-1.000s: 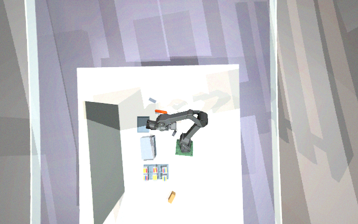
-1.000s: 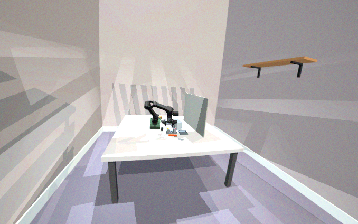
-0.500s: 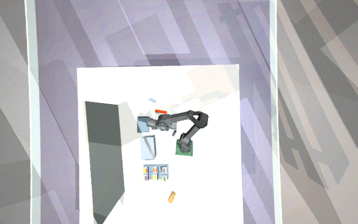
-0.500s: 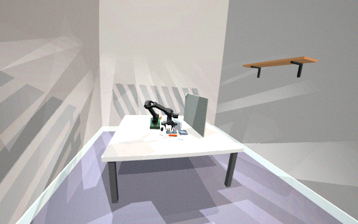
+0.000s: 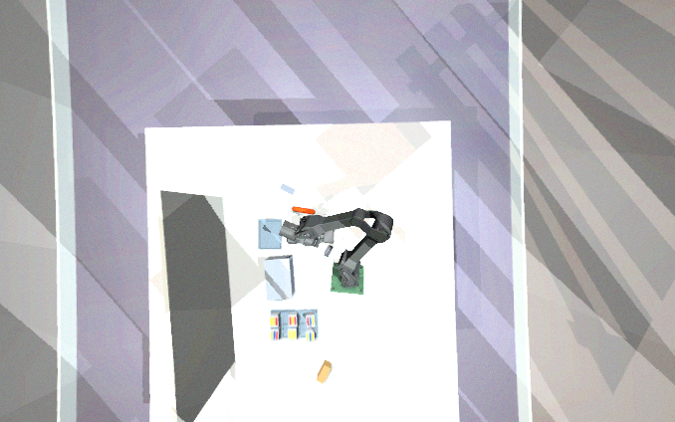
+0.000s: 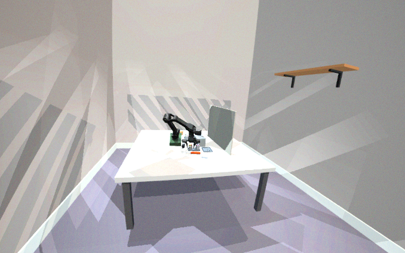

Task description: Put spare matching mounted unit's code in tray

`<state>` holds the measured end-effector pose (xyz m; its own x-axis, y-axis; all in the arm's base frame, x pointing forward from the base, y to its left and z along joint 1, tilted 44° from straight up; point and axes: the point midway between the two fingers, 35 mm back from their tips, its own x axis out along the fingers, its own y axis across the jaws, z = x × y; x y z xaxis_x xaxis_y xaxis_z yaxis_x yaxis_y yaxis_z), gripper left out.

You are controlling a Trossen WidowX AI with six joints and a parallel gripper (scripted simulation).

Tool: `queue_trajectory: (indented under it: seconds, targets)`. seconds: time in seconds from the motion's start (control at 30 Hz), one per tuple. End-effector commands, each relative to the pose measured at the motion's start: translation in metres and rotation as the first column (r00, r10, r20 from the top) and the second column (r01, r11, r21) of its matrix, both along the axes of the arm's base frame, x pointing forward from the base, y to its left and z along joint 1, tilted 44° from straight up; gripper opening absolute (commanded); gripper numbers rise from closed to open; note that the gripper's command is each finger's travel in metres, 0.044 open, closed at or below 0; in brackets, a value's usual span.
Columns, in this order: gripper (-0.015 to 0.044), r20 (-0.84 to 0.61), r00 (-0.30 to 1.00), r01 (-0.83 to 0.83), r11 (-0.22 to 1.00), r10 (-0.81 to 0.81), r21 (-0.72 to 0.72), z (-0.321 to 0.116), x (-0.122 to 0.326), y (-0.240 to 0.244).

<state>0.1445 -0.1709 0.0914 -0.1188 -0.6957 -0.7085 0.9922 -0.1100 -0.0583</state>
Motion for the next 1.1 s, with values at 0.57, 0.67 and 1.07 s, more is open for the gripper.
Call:
queue_trajectory:
  seconds: [0.57, 0.67, 1.07]
  targets:
    - [0.0142, -0.002, 1.000, 0.000, 1.000, 0.000, 0.001, -0.0008, -0.0007, 0.0001]
    - [0.0122, -0.002, 1.000, 0.000, 1.000, 0.000, 0.001, -0.0008, -0.0007, 0.0001]
    - [0.0000, -0.002, 1.000, 0.000, 1.000, 0.000, 0.001, -0.0008, -0.0007, 0.0001]
